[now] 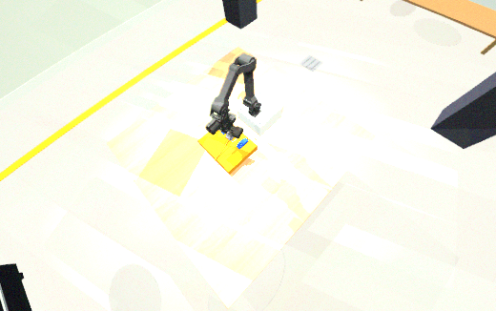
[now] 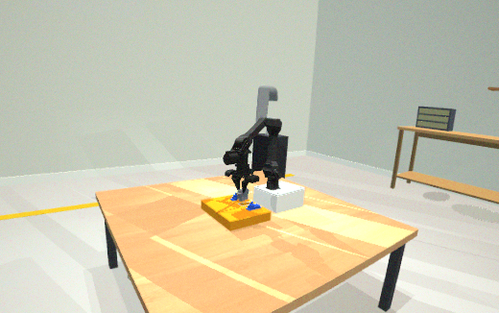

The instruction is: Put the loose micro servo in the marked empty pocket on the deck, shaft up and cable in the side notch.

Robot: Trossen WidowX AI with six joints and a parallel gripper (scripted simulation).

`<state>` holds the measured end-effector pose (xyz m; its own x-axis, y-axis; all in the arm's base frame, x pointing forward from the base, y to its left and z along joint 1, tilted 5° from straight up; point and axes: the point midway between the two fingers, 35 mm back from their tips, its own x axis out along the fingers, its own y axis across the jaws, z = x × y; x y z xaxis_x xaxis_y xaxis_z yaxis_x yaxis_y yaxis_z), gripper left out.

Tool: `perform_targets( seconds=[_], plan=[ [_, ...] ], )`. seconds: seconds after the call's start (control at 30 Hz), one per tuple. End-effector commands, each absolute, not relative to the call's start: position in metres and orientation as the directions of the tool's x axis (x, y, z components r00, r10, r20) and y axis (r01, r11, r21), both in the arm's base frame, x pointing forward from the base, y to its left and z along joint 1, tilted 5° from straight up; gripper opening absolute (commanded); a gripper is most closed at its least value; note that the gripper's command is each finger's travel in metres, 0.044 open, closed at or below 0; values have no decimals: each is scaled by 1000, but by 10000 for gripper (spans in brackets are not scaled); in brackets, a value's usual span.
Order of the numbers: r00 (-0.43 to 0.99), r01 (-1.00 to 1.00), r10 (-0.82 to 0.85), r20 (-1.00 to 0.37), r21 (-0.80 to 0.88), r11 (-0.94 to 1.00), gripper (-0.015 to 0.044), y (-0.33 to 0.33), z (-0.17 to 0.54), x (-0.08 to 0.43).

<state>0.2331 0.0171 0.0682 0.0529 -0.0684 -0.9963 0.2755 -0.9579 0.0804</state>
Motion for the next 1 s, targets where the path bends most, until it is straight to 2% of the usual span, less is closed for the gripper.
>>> perform_targets(
  seconds=[0.0,0.97],
  plan=[
    [65,270,-71,-995,86,-959,0,17,71,231],
    [64,270,-71,-995,86,-959,0,22,70,218]
  ],
)
